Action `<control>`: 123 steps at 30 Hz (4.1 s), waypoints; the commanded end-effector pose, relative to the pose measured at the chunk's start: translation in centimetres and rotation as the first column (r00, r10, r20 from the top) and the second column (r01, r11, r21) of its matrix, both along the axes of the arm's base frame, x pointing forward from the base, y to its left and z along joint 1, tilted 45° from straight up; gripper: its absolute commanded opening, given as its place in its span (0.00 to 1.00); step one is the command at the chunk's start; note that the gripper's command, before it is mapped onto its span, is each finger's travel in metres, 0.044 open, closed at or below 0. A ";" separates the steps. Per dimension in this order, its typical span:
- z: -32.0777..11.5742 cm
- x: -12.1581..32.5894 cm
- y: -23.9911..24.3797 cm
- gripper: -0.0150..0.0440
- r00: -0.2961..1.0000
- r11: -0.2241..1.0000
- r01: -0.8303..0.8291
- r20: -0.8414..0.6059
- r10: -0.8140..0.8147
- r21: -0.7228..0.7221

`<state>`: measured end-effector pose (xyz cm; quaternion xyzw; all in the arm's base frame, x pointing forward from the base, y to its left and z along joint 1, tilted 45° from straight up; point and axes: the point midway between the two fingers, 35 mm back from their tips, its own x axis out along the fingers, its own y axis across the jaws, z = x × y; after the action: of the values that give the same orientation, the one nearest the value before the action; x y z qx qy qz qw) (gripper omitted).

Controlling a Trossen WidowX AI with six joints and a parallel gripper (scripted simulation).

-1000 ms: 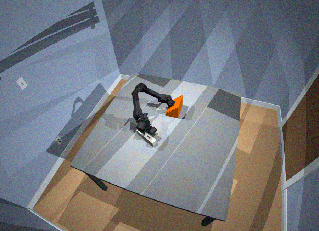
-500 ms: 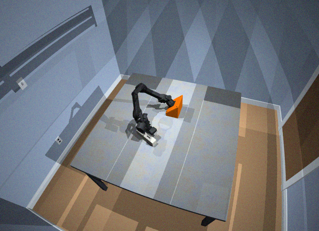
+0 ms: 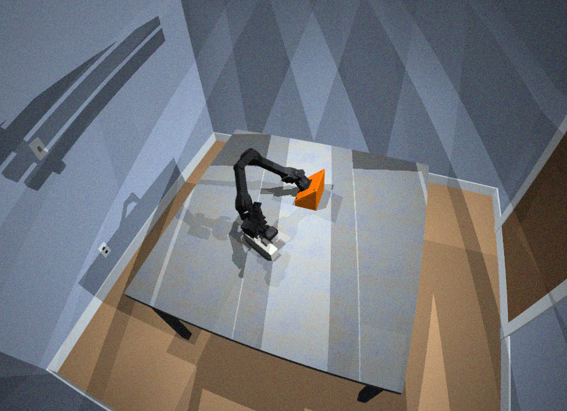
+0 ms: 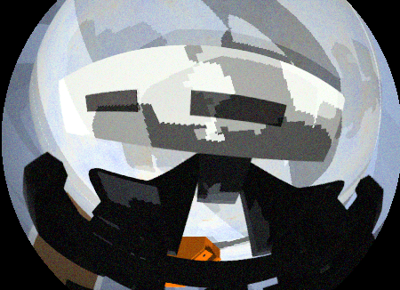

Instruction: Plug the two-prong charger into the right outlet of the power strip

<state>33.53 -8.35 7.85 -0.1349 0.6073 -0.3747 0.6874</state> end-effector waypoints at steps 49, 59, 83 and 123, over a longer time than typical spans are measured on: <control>0.4 0.6 -0.2 0.25 0.999 1.000 0.002 0.034 -0.002 -0.008; 0.5 0.7 -0.1 0.25 0.999 1.000 0.002 0.034 -0.002 -0.008; 0.6 0.9 -0.2 0.25 0.999 1.000 0.002 0.034 -0.002 -0.008; 0.1 0.2 -0.1 0.79 1.000 1.000 0.003 0.005 -0.003 0.002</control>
<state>33.67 -8.43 7.92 -0.1322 0.6073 -0.3752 0.6877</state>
